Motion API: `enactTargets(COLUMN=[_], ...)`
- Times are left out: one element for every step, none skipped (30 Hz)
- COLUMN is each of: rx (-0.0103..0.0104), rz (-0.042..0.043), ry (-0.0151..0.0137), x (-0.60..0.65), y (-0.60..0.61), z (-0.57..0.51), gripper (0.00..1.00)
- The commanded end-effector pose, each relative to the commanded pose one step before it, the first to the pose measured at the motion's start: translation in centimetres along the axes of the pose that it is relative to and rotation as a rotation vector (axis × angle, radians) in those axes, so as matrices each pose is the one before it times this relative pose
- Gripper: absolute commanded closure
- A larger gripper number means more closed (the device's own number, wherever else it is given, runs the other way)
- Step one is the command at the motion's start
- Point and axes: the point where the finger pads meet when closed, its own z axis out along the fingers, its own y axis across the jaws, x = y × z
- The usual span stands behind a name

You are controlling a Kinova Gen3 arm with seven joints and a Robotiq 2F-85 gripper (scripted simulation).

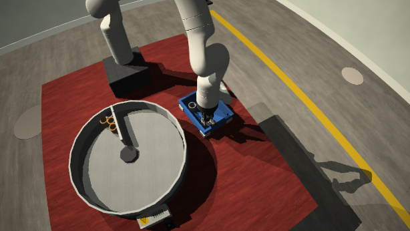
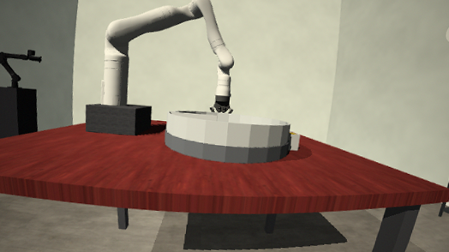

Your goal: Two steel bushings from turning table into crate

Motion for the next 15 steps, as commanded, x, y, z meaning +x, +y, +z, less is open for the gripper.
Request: enactTargets(rx=[-0.00143,0.00000,0.00000,0.00000,0.00000,0.00000,0.00000,0.00000,0.00000,0.00000,0.00000,-0.00025,0.00000,0.00000,0.00000], rz=[-0.00402,0.00000,0.00000,0.00000,0.00000,0.00000,0.00000,0.00000,0.00000,0.00000,0.00000,0.00430,0.00000,0.00000,0.00000], ry=[0.00233,0.00000,0.00000,0.00000,0.00000,0.00000,0.00000,0.00000,0.00000,0.00000,0.00000,-0.00109,0.00000,0.00000,0.00000], x=[0.049,0.000,0.000,0.000,0.000,0.000,0.000,0.000,0.000,0.000,0.000,-0.016,0.000,0.000,0.000], y=[0.062,0.000,0.000,0.000,0.000,0.000,0.000,0.000,0.000,0.000,0.000,0.009,0.000,0.000,0.000], z=[0.000,0.000,0.000,0.000,0.000,0.000,0.000,0.000,0.000,0.000,0.000,-0.091,0.000,0.000,0.000], gripper=[1.00,1.00,1.00,1.00,1.00,1.00,1.00,1.00,1.00,1.00,1.00,0.84,0.84,0.84,0.84])
